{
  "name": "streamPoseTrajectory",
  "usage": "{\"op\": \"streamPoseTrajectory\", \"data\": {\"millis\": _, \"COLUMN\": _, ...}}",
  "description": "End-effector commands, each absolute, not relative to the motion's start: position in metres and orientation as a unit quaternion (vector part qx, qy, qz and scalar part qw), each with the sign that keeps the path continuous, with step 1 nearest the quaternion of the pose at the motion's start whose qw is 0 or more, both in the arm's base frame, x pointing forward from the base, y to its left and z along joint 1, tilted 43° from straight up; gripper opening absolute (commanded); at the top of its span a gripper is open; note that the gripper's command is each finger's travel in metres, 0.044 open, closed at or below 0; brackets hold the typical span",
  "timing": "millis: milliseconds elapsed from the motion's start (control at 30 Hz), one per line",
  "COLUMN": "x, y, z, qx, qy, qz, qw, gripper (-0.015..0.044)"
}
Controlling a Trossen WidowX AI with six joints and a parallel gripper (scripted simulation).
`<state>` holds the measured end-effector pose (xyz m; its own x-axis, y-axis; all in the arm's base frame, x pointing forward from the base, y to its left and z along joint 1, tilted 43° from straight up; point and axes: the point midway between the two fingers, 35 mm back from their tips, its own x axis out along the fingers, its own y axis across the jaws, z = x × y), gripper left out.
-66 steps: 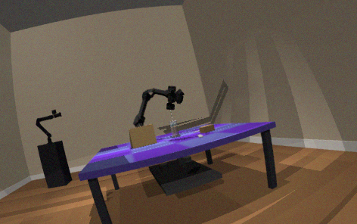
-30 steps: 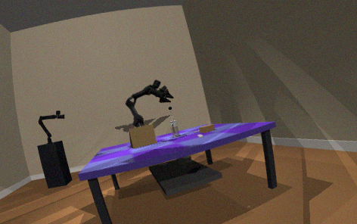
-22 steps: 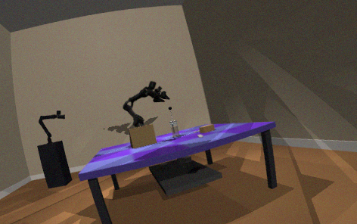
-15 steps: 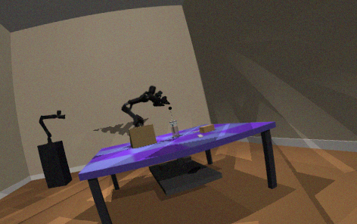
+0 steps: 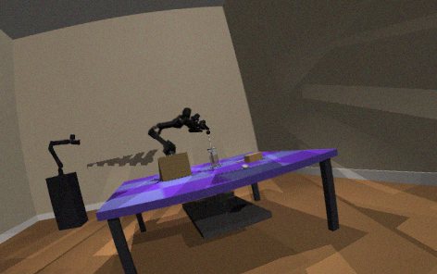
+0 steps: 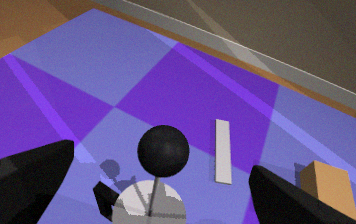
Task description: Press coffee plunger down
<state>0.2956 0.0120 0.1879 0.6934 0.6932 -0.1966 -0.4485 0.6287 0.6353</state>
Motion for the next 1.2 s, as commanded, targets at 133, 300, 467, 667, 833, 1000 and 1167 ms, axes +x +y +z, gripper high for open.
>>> {"op": "streamPoseTrajectory", "data": {"millis": 133, "x": 0.304, "y": 0.022, "z": 0.182, "qx": 0.286, "qy": 0.220, "qz": 0.324, "qw": 0.875, "gripper": 0.0440}}
{"op": "streamPoseTrajectory", "data": {"millis": 300, "x": 0.310, "y": 0.028, "z": 0.181, "qx": 0.286, "qy": 0.219, "qz": 0.324, "qw": 0.875, "gripper": 0.0440}}
{"op": "streamPoseTrajectory", "data": {"millis": 467, "x": 0.314, "y": 0.033, "z": 0.181, "qx": 0.287, "qy": 0.217, "qz": 0.324, "qw": 0.875, "gripper": 0.0440}}
{"op": "streamPoseTrajectory", "data": {"millis": 667, "x": 0.314, "y": 0.034, "z": 0.181, "qx": 0.288, "qy": 0.217, "qz": 0.324, "qw": 0.875, "gripper": 0.0335}}
{"op": "streamPoseTrajectory", "data": {"millis": 833, "x": 0.314, "y": 0.034, "z": 0.181, "qx": 0.288, "qy": 0.217, "qz": 0.324, "qw": 0.875, "gripper": 0.0204}}
{"op": "streamPoseTrajectory", "data": {"millis": 1000, "x": 0.314, "y": 0.034, "z": 0.181, "qx": 0.288, "qy": 0.217, "qz": 0.324, "qw": 0.875, "gripper": 0.0127}}
{"op": "streamPoseTrajectory", "data": {"millis": 1167, "x": 0.314, "y": 0.034, "z": 0.181, "qx": 0.288, "qy": 0.217, "qz": 0.324, "qw": 0.875, "gripper": 0.0127}}
